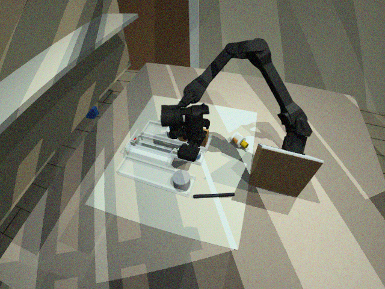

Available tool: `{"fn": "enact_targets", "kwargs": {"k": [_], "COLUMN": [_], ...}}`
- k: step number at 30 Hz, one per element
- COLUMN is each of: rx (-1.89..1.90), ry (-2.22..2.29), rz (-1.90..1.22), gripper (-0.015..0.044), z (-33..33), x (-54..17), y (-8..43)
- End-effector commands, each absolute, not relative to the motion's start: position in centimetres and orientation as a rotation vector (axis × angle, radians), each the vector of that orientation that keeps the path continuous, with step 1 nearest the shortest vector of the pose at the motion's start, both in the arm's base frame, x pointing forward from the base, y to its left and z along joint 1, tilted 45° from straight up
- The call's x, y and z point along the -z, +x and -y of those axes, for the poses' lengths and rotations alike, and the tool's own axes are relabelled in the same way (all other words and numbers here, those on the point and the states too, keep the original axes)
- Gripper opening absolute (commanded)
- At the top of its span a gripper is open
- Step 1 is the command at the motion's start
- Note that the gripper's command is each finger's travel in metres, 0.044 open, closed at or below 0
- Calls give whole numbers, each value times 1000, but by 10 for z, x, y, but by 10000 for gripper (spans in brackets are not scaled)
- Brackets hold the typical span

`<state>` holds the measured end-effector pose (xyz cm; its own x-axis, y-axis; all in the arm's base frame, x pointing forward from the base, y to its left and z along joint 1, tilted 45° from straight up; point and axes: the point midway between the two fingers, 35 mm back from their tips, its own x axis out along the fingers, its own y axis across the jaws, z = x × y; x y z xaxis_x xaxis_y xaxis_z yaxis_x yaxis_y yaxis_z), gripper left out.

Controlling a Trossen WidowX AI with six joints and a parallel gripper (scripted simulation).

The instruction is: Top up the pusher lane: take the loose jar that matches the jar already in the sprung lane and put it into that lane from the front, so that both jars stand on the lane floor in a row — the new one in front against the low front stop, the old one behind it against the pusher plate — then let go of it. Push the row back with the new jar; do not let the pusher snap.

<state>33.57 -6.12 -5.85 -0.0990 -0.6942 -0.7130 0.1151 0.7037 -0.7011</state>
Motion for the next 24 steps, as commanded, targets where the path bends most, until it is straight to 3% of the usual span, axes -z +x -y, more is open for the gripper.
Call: {"fn": "enact_targets", "kwargs": {"k": [1, 24], "rx": [735, 735], "ry": [-499, -500], "rz": [-1511, -1511], "gripper": [0, 0], "z": [64, 67], "x": [58, 61], "y": [339, 336]}}
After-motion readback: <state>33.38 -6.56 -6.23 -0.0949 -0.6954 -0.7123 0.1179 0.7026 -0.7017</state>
